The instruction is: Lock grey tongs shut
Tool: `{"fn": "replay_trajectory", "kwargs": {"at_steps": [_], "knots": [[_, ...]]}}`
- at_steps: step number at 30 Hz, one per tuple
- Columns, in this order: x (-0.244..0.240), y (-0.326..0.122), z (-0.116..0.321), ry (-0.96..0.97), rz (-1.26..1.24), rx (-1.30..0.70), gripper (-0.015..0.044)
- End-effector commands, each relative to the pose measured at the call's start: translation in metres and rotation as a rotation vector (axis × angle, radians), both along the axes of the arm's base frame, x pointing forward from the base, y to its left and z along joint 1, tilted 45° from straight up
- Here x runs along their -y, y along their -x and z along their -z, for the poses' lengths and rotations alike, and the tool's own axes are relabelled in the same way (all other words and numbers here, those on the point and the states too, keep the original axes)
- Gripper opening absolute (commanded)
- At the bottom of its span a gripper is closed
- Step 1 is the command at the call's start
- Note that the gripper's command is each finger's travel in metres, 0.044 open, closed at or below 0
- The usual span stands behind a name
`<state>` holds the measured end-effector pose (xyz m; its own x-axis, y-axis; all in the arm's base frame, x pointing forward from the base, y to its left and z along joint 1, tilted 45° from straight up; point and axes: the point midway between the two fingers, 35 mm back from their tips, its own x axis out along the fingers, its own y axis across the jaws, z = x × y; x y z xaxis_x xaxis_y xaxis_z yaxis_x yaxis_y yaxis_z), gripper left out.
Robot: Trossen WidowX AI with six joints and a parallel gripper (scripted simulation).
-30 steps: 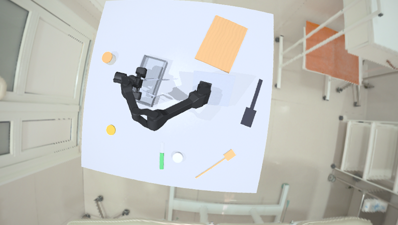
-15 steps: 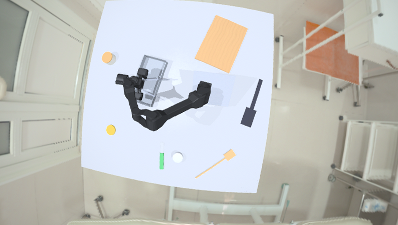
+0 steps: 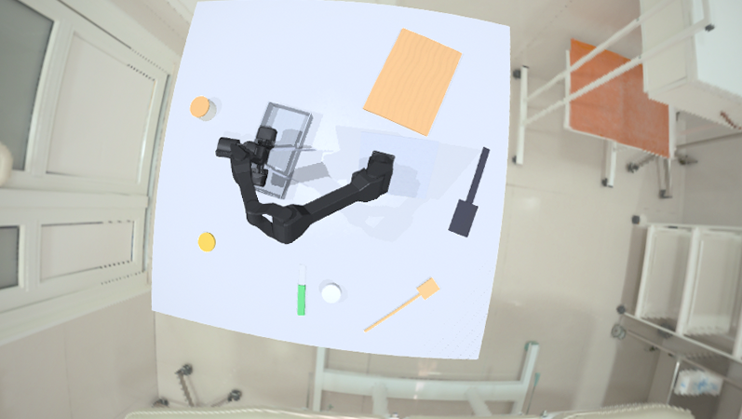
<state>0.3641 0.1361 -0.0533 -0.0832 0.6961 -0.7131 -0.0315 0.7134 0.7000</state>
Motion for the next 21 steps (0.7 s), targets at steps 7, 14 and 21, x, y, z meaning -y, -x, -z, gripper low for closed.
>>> {"fn": "replay_trajectory", "kwargs": {"at_steps": [7,14,21], "knots": [[-0.0002,-0.0003,-0.0005,-0.001,-0.001,0.001,0.0255],[-0.0002,-0.0003,-0.0005,-0.001,-0.001,0.001,0.0208],[-0.0002,-0.0003,-0.0005,-0.001,-0.001,0.001,0.0161]]}}
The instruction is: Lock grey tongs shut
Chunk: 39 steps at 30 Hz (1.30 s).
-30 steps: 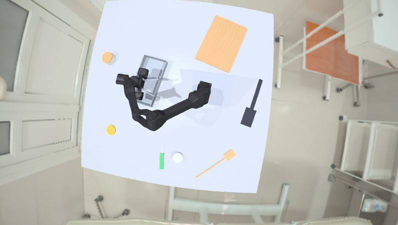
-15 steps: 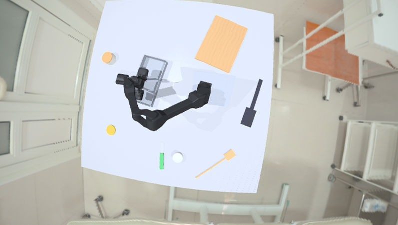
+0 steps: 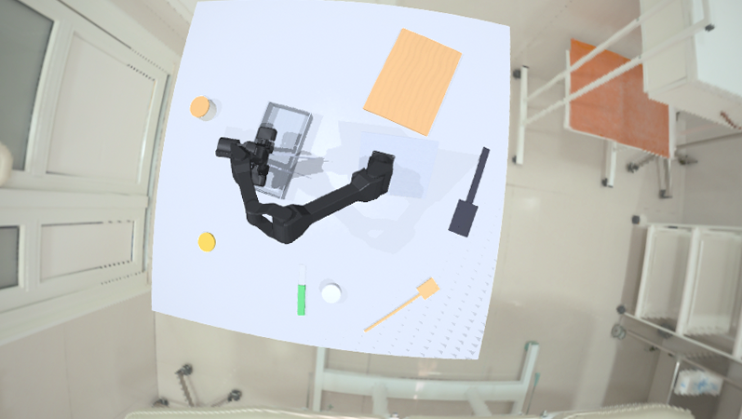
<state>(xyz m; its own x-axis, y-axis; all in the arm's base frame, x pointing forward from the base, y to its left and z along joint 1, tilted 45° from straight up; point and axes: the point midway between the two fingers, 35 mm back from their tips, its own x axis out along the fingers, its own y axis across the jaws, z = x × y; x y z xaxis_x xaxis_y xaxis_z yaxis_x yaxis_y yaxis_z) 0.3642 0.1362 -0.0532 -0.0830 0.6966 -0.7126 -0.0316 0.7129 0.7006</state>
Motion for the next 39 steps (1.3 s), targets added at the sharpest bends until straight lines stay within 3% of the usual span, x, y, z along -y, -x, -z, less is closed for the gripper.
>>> {"fn": "replay_trajectory", "kwargs": {"at_steps": [1,22,28,34,39], "knots": [[0.0,0.0,0.0,0.0,-0.001,0.001,0.0155],[0.0,0.0,0.0,0.0,-0.001,0.001,0.0015],[0.0,0.0,0.0,0.0,-0.001,0.001,-0.0143],[0.011,-0.004,-0.01,0.003,0.0,0.0,-0.015],[0.059,-0.013,-0.056,0.006,0.002,-0.006,-0.015]]}}
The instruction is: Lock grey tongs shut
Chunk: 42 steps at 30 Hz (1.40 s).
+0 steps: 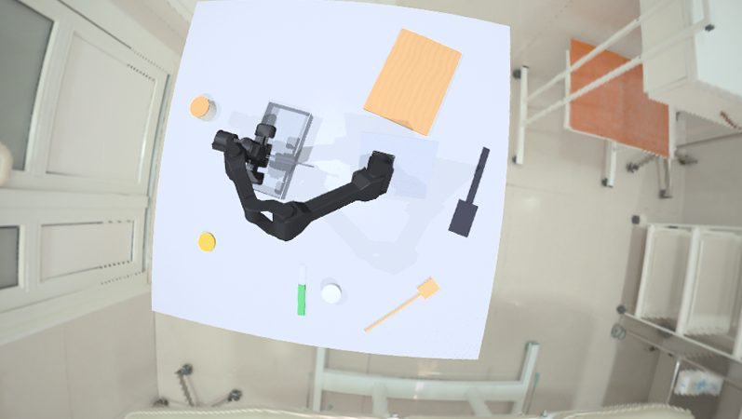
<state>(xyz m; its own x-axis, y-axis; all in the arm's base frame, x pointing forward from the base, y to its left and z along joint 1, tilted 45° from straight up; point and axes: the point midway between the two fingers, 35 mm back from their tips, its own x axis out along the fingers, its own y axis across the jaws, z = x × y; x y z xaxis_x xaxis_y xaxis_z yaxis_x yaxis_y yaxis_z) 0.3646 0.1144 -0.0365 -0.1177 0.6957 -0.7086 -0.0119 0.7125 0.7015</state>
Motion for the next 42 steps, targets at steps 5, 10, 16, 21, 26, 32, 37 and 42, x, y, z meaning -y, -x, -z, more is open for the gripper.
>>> {"fn": "replay_trajectory", "kwargs": {"at_steps": [5,10,16,21,26,32,37,42], "knots": [[0.067,-0.012,-0.071,0.0,0.013,0.027,-0.015],[0.067,-0.011,-0.072,0.0,0.013,0.027,-0.015],[0.067,-0.011,-0.072,0.0,0.013,0.027,-0.015],[0.066,-0.01,-0.066,-0.006,0.015,0.012,-0.015],[0.082,-0.011,-0.055,0.0,0.002,0.034,-0.015],[0.123,-0.01,-0.024,0.018,-0.05,0.098,-0.015],[0.159,-0.002,0.002,0.023,-0.095,0.146,-0.015],[0.191,0.009,0.028,0.022,-0.15,0.196,-0.015]]}}
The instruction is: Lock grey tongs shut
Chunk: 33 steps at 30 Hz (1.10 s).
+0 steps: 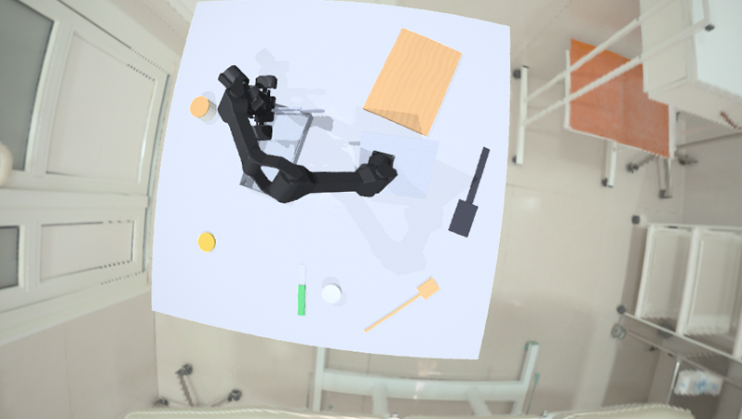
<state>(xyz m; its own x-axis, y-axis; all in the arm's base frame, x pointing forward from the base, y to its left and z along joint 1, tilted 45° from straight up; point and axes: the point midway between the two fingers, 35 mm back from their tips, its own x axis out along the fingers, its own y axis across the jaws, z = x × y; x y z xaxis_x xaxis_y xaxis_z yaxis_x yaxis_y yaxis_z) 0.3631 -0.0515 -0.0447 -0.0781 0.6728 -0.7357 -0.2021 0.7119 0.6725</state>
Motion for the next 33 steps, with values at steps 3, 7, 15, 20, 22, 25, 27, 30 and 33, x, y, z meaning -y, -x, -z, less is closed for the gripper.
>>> {"fn": "replay_trajectory", "kwargs": {"at_steps": [3,7,15,20,22,25,27,30,33], "knots": [[0.045,0.017,0.035,0.006,-0.074,0.065,-0.015],[0.069,0.031,0.057,0.001,-0.121,0.105,-0.015],[0.109,0.066,0.096,-0.019,-0.213,0.181,-0.015],[0.13,0.092,0.12,-0.039,-0.27,0.233,-0.015],[0.134,0.099,0.126,-0.046,-0.284,0.247,-0.015],[0.135,0.099,0.127,-0.046,-0.286,0.249,-0.015],[0.135,0.099,0.127,-0.046,-0.286,0.249,-0.015],[0.137,0.102,0.128,-0.045,-0.29,0.253,-0.015],[0.147,0.112,0.13,-0.038,-0.306,0.268,-0.015]]}}
